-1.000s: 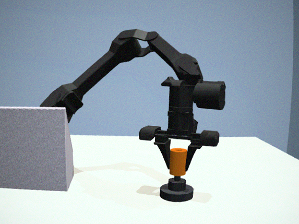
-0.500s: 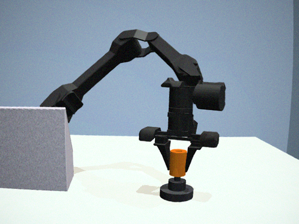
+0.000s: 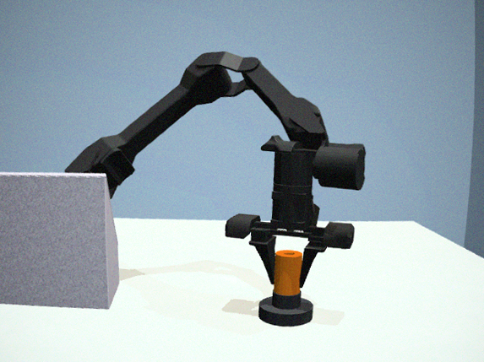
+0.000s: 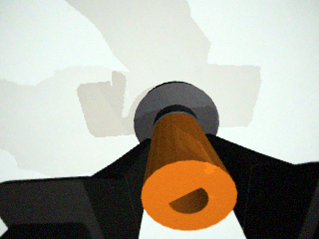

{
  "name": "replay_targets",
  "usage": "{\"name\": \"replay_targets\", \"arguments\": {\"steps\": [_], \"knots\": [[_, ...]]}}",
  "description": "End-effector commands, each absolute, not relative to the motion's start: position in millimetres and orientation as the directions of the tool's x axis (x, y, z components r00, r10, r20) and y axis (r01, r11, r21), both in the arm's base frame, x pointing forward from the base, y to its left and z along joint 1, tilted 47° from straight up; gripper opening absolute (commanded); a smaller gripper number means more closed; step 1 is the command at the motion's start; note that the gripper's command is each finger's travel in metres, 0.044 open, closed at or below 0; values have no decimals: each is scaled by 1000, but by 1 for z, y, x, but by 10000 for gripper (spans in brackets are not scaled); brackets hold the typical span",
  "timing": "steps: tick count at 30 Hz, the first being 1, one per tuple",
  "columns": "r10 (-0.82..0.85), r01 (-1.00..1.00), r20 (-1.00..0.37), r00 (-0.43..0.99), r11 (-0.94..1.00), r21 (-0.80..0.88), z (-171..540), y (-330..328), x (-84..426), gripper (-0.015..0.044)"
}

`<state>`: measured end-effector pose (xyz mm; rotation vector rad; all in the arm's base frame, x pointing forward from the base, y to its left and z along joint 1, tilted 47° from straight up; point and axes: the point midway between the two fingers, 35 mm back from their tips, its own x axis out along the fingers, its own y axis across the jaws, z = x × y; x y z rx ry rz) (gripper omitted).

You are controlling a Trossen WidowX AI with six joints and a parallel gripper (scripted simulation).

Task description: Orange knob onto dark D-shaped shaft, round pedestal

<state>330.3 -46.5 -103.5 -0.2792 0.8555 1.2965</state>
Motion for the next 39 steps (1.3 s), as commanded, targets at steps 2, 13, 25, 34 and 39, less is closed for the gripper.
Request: {"name": "replay_targets", "arguments": {"steps": [2, 13, 25, 34, 39], "knots": [[724, -918, -689, 25, 289, 271, -103, -47, 330, 0], [724, -918, -689, 25, 289, 271, -103, -47, 330, 184], [724, -918, -689, 25, 289, 271, -103, -47, 330, 440], [722, -914, -692, 27, 298, 275, -86, -68, 332, 440], [721, -915, -692, 25, 295, 274, -41, -114, 328, 440]]}}
